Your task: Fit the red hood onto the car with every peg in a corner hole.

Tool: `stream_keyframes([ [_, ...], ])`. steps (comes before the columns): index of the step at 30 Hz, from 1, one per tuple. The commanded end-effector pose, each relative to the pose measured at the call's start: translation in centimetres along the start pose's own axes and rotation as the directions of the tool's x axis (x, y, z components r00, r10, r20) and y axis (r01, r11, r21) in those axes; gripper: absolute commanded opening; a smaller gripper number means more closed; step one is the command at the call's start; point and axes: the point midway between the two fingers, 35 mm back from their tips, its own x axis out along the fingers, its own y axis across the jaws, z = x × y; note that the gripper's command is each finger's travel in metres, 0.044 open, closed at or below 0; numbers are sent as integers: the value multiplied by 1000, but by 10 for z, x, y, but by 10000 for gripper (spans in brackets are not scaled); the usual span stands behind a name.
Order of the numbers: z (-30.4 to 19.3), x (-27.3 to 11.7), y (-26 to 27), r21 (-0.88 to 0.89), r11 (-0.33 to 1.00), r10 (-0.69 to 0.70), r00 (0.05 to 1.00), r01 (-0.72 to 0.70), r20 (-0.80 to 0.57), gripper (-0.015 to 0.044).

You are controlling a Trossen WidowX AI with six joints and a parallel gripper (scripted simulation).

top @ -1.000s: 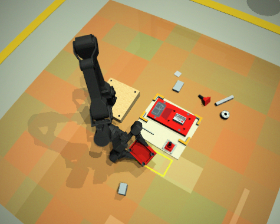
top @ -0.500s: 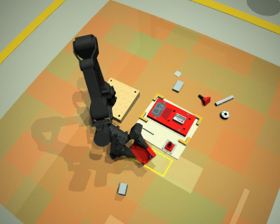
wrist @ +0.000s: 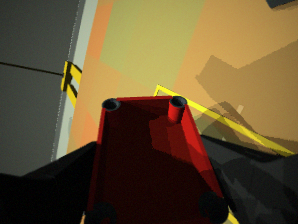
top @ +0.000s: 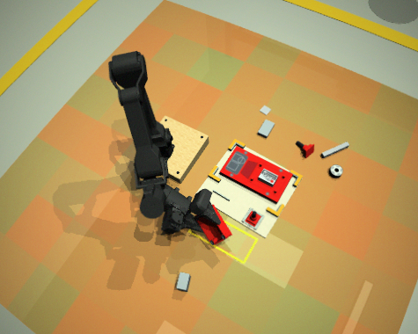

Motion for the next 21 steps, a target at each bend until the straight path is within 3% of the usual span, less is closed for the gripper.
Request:
stream_keyframes([
  [1, 0, 0, -1, 61, 998, -4, 1000, 3, 3, 0],
  [11, 0, 1, -3, 347, 938, -4, 1000, 2, 3, 0],
  [21, -2, 2, -9, 613, 790, -4, 1000, 1, 3, 0],
])
